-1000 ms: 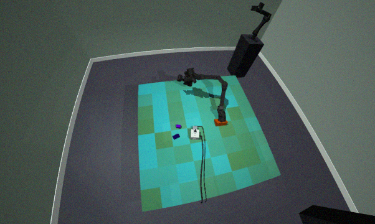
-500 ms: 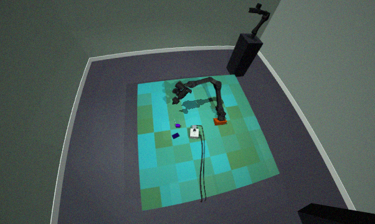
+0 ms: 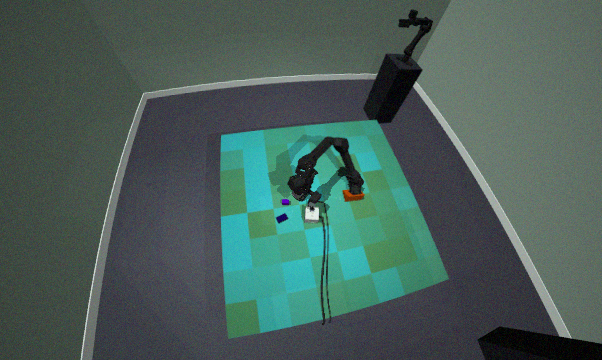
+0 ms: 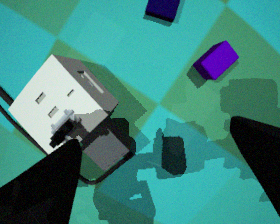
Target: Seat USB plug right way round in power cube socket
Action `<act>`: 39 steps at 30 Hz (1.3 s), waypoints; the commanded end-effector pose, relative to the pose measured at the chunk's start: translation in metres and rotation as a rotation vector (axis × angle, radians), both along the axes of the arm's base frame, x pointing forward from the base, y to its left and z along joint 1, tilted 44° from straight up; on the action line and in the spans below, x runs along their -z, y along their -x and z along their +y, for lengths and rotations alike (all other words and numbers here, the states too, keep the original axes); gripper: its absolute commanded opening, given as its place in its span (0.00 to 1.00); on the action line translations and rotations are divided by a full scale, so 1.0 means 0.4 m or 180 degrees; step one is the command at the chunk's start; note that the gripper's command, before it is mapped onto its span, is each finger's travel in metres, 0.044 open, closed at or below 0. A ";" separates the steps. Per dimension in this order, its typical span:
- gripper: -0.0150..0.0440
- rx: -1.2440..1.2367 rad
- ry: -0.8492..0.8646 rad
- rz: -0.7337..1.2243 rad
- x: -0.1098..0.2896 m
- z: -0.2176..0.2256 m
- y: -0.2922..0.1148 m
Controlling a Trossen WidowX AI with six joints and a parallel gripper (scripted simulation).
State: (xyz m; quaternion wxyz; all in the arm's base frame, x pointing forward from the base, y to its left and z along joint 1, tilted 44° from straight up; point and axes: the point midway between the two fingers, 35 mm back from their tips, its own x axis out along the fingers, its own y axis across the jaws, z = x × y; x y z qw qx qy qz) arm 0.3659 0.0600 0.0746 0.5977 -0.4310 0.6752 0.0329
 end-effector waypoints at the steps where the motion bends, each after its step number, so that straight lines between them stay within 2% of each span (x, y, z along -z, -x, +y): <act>1: 1.00 -0.0997 0.0439 0.1255 0.084 0.101 0.104; 3: 1.00 -0.1178 0.0527 0.1491 0.095 0.117 0.124; 39: 1.00 -0.1181 0.0531 0.1494 0.136 0.085 0.124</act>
